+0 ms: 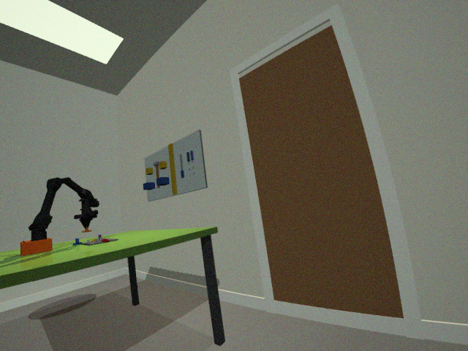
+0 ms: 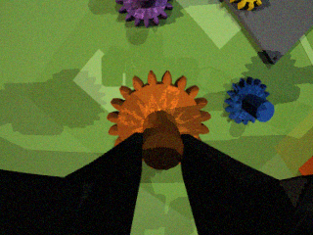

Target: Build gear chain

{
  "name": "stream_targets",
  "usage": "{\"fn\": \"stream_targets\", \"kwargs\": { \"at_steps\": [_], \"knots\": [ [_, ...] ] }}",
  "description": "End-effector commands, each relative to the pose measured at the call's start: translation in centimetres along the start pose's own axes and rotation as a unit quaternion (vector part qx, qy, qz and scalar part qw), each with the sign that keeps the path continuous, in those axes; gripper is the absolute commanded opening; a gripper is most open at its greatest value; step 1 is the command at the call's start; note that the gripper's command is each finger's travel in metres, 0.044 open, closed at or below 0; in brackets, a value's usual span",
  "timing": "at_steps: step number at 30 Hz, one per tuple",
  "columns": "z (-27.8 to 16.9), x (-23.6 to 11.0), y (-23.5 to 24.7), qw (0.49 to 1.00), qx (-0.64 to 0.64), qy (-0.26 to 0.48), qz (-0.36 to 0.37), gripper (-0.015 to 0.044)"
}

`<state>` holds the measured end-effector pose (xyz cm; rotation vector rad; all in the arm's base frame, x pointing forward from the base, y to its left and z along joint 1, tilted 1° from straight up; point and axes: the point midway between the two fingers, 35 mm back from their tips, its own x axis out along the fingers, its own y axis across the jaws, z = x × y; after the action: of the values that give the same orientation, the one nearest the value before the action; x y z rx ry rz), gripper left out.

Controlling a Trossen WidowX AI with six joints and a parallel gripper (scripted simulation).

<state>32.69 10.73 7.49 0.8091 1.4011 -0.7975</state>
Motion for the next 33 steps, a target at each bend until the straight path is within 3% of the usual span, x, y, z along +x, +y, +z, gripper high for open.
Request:
{"fn": "stream_targets", "kwargs": {
  "at_steps": [1, 19, 33],
  "knots": [
    [0.0, -1.5, 0.1, 1.000, 0.002, -0.003, 0.007, 0.0000],
    [-0.3, -6.9, -1.1, 1.000, 0.002, -0.003, 0.006, 0.0000],
    [1.8, -6.3, -1.8, 1.000, 0.003, -0.005, 0.004, 0.0000]
  ]
}}
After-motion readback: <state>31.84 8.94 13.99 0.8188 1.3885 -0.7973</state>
